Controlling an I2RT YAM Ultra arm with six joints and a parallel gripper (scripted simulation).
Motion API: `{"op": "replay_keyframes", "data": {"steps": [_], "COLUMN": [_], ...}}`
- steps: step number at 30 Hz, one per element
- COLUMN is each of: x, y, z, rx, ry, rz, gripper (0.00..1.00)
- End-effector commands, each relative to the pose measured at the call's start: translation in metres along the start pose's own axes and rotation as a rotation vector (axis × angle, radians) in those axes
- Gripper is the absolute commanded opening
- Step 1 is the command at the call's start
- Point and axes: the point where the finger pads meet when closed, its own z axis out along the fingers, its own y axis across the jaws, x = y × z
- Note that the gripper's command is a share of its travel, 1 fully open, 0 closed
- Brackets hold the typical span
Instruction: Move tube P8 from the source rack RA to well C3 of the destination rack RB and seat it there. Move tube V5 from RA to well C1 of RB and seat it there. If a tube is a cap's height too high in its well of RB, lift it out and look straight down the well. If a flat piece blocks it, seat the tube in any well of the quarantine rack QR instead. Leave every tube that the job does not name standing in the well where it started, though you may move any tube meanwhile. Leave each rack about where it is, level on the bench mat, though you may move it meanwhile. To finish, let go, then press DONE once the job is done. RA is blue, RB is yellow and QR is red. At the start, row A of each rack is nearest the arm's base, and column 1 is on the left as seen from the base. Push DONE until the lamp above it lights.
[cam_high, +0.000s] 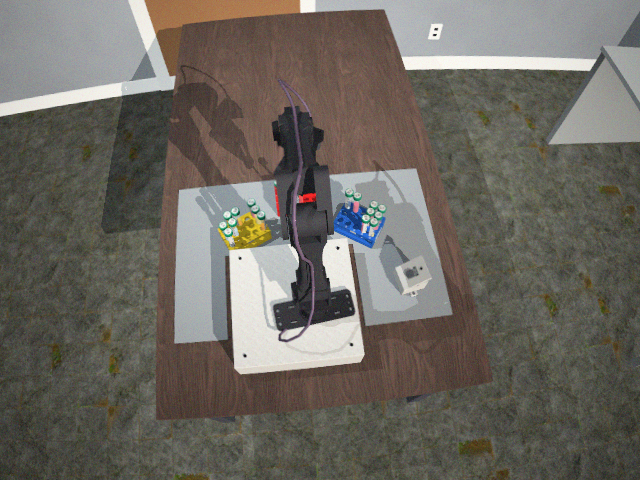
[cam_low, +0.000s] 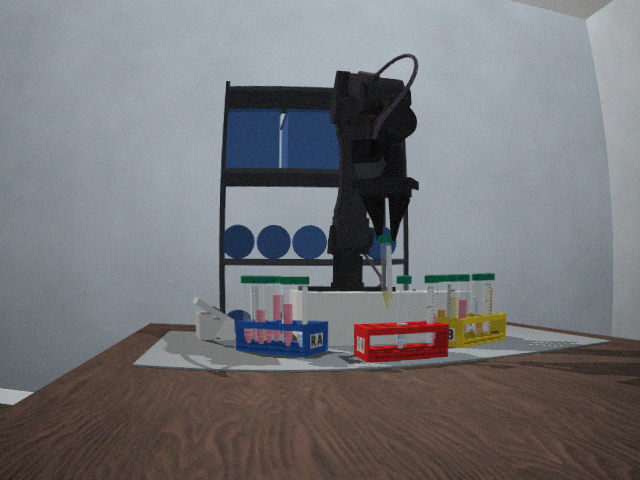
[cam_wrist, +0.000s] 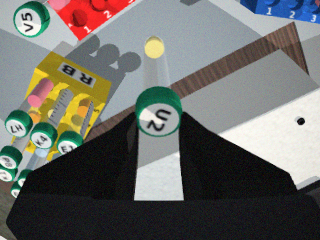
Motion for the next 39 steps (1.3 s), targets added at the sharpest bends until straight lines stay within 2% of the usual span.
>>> {"op": "replay_keyframes", "data": {"steps": [1,5,7,20,24,25,39], "x": [-0.007,-0.007,-0.007,-0.007,-0.007,-0.001,0.002], "y": [0.003,0.003,0.003,0.003,0.003,-0.006,-0.053], "z": [-0.015,-0.015,-0.015,-0.015,-0.015,-0.006,-0.005], "rx": [-0.027,-0.024,-0.024,-0.013,-0.014,-0.007,0.000], "ry": [-0.058,-0.059,-0.059,-0.063,-0.064,-0.032,-0.033], "rz": [-0.168,-0.301,-0.301,-0.734,-0.739,-0.732,-0.732], "gripper": [0.00,0.00,0.00,0.00,0.00,0.00,0.00]}}
